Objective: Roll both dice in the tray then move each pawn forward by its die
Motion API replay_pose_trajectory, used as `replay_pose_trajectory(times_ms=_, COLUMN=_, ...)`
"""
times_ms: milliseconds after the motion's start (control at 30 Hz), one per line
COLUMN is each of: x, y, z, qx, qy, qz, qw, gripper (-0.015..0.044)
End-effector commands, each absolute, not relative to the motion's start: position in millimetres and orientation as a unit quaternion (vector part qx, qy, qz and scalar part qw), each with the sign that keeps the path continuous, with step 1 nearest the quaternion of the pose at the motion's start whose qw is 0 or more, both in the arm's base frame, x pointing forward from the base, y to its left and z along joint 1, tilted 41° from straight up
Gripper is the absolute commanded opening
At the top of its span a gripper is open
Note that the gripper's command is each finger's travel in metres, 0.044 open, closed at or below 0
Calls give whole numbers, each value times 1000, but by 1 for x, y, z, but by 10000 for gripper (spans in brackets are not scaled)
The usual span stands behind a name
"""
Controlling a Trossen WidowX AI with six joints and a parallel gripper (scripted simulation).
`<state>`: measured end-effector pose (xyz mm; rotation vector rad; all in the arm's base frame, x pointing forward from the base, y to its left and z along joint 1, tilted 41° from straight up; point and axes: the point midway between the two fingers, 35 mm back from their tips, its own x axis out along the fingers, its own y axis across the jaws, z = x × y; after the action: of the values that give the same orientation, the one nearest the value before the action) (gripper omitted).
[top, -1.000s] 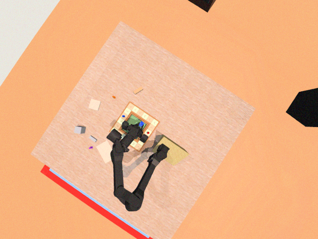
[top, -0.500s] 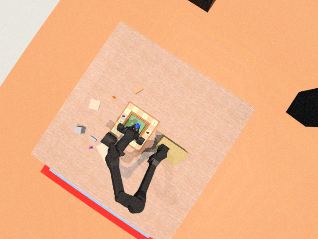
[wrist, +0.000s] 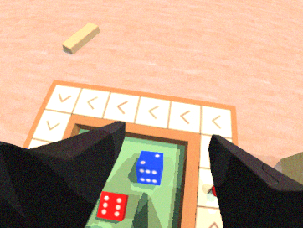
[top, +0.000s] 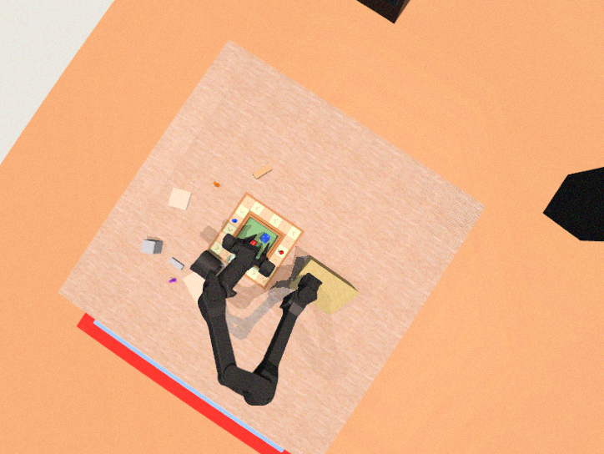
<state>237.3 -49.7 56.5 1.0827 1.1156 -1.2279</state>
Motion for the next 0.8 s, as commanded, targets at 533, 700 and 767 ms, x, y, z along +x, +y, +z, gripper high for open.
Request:
replay_pose_trajectory(times_ms=533, x=241, y=-60, z=33, qx=642, qy=641, qz=-281, qw=313, gripper=440)
replay_pose_trajectory(times_ms=700, x=229, y=-58, z=29, qx=592, qy=662, qz=-276, qw=366, gripper=361)
replay_pose_trajectory(times_ms=767, x=221, y=-56, z=27, qx=560, qy=685, qz=-212, qw=416, gripper=309)
